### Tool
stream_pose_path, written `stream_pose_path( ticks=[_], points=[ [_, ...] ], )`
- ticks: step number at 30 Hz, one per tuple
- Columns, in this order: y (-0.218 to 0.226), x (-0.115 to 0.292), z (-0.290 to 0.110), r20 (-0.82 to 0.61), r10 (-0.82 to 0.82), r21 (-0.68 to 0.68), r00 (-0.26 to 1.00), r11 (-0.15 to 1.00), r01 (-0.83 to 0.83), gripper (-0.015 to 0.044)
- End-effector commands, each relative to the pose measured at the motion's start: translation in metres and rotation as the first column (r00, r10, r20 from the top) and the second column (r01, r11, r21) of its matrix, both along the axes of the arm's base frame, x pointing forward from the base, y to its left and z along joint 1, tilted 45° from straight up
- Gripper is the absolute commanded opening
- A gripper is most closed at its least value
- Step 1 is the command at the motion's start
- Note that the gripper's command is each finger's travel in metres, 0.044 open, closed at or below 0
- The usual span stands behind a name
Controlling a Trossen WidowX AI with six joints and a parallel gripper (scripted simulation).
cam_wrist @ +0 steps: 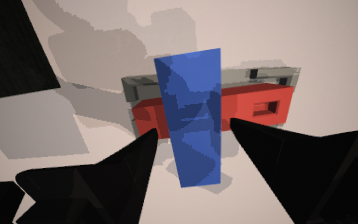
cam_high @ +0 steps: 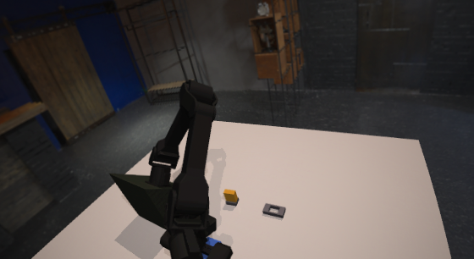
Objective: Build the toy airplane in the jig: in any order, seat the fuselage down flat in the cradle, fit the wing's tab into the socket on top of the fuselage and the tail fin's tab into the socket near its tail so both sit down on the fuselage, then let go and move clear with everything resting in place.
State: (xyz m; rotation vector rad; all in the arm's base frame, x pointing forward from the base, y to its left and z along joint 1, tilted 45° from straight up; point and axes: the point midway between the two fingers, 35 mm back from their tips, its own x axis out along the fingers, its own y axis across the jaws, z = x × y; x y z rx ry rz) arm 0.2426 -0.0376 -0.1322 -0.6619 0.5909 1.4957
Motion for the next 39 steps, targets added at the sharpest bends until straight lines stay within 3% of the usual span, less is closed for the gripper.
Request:
stream_pose_path(
  ticks=[1,7,13,19,23,28,35,39],
  points=[
    [0.0,0.0,0.0,0.002,0.0,0.0,1.0,1.0,0.0,0.044],
    [-0.002,0.001,0.002,0.001,0.0,-0.001,1.0,1.0,0.0,0.044],
    [-0.06,0.001,0.059,-0.006,-0.004,0.001,1.0,1.0,0.004,0.044],
    [-0.063,0.003,0.06,-0.006,-0.004,0.001,1.0,1.0,0.004,0.044],
    [-0.064,0.003,0.06,-0.173,-0.175,-0.014,0.969,0.985,0.175,0.044],
    [-0.064,0.004,0.06,-0.47,-0.48,-0.128,0.74,0.867,0.481,0.044],
    [-0.065,0.005,0.06,-0.689,-0.705,-0.415,0.166,0.573,0.707,0.044],
    [-0.065,0.005,0.06,-0.695,-0.711,-0.447,0.103,0.54,0.713,0.044]
  ],
)
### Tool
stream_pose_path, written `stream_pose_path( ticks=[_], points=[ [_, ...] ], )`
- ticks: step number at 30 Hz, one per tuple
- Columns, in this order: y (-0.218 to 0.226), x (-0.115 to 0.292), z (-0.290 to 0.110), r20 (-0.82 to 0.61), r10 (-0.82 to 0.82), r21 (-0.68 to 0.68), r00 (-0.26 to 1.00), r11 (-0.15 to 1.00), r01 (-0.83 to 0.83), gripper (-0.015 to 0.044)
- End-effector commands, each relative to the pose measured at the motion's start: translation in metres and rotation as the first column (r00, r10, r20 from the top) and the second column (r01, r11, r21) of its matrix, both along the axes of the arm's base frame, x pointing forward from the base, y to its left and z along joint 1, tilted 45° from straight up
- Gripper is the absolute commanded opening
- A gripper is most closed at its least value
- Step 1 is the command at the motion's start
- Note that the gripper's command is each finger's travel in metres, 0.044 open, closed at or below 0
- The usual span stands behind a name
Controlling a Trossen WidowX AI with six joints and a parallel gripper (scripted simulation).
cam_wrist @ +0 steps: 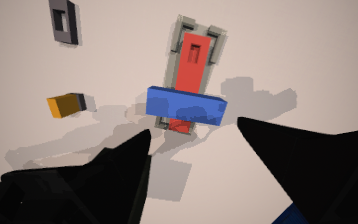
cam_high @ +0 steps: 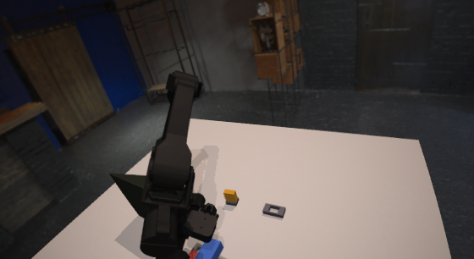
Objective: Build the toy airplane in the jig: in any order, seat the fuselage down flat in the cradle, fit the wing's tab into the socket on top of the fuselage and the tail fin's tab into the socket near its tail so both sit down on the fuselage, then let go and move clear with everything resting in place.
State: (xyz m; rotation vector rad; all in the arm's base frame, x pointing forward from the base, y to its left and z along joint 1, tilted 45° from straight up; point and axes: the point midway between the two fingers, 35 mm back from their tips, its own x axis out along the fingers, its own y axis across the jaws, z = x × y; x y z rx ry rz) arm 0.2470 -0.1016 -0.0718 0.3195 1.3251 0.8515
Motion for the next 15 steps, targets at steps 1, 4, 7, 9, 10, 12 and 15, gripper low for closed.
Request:
stream_pose_path(
  ticks=[1,4,7,9,10,12,15],
  points=[
    [-0.001,0.0,0.0,-0.154,-0.151,-0.014,0.976,0.988,0.151,0.044],
    [-0.001,0.0,0.0,-0.154,-0.151,-0.014,0.976,0.988,0.151,0.044],
    [0.0,0.001,0.002,-0.154,-0.152,-0.015,0.976,0.988,0.151,0.044],
    [0.011,0.005,0.017,-0.155,-0.155,-0.023,0.976,0.988,0.153,0.044],
    [0.019,0.007,0.029,-0.155,-0.157,-0.028,0.975,0.988,0.154,0.044],
    [0.038,0.009,0.051,-0.155,-0.161,-0.036,0.975,0.987,0.157,0.044],
    [0.066,0.008,0.081,-0.154,-0.165,-0.043,0.974,0.986,0.16,0.044]
  ],
)
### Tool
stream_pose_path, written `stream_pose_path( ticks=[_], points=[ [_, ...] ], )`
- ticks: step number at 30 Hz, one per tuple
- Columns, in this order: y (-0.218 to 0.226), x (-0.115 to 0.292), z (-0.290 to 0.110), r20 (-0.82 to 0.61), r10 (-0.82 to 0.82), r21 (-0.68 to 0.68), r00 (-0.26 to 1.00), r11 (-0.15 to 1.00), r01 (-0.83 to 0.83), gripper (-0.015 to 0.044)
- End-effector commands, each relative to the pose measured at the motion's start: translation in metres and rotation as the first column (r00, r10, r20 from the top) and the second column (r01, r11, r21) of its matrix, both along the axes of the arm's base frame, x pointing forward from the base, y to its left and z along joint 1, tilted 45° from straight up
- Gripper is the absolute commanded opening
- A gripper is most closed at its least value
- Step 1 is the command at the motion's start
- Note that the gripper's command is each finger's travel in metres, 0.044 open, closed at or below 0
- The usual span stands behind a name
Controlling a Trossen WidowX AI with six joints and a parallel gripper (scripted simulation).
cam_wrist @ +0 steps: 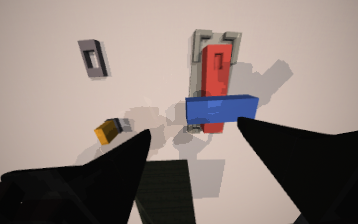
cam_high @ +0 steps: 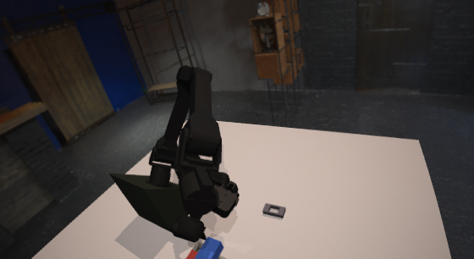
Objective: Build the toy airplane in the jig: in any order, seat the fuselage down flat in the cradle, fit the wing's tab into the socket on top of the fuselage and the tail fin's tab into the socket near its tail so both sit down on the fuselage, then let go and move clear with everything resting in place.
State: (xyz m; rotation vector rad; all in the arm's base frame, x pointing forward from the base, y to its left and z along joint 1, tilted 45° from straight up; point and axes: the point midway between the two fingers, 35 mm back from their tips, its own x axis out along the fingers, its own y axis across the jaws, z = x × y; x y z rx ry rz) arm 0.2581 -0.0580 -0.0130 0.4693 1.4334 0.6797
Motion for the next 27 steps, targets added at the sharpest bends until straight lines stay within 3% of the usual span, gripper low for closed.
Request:
stream_pose_path(
  ticks=[1,14,27],
  points=[
    [0.032,-0.005,0.032,-0.002,-0.003,0.0,1.0,1.0,0.003,0.044],
    [0.14,-0.078,0.115,-0.004,0.007,0.042,1.0,0.999,-0.007,0.044],
    [0.182,-0.08,0.075,-0.003,0.008,0.046,1.0,0.999,-0.008,0.044]
  ],
)
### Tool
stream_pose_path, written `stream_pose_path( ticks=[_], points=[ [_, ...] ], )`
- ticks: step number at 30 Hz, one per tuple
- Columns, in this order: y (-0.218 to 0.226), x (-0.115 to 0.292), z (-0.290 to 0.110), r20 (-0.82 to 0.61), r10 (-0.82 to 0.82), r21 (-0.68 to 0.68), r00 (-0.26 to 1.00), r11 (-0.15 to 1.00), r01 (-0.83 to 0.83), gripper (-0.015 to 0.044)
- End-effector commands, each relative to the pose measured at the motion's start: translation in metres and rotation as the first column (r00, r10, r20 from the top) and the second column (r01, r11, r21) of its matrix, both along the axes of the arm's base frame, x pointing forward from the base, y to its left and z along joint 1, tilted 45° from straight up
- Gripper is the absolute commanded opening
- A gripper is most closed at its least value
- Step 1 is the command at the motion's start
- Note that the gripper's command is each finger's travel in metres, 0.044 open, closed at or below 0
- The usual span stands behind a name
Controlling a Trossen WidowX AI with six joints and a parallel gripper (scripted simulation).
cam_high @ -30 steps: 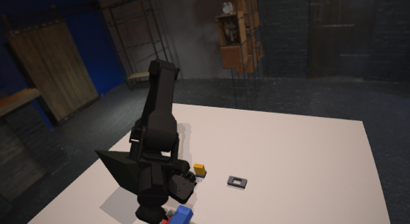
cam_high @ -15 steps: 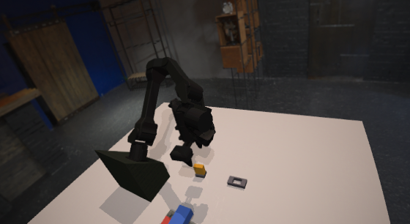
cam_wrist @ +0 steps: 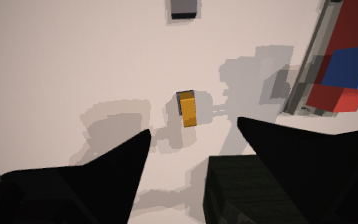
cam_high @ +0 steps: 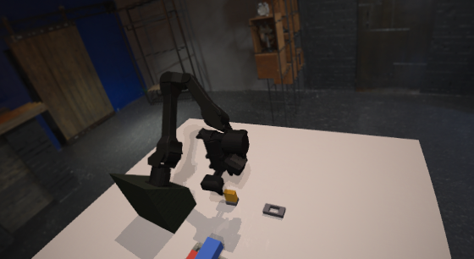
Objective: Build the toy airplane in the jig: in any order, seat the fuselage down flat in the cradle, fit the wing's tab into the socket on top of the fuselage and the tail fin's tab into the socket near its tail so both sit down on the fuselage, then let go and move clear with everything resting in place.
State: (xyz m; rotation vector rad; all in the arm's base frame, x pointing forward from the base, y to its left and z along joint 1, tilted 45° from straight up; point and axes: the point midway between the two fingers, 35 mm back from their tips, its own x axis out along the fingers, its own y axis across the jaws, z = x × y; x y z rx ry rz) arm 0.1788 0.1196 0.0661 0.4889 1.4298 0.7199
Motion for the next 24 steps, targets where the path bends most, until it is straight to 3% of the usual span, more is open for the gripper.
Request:
stream_pose_path(
  ticks=[1,24],
  points=[
    [0.005,0.0,-0.004,-0.001,-0.008,0.008,1.0,1.0,0.008,0.044],
    [0.033,0.001,-0.034,-0.001,-0.007,0.005,1.0,1.0,0.007,0.044]
  ],
)
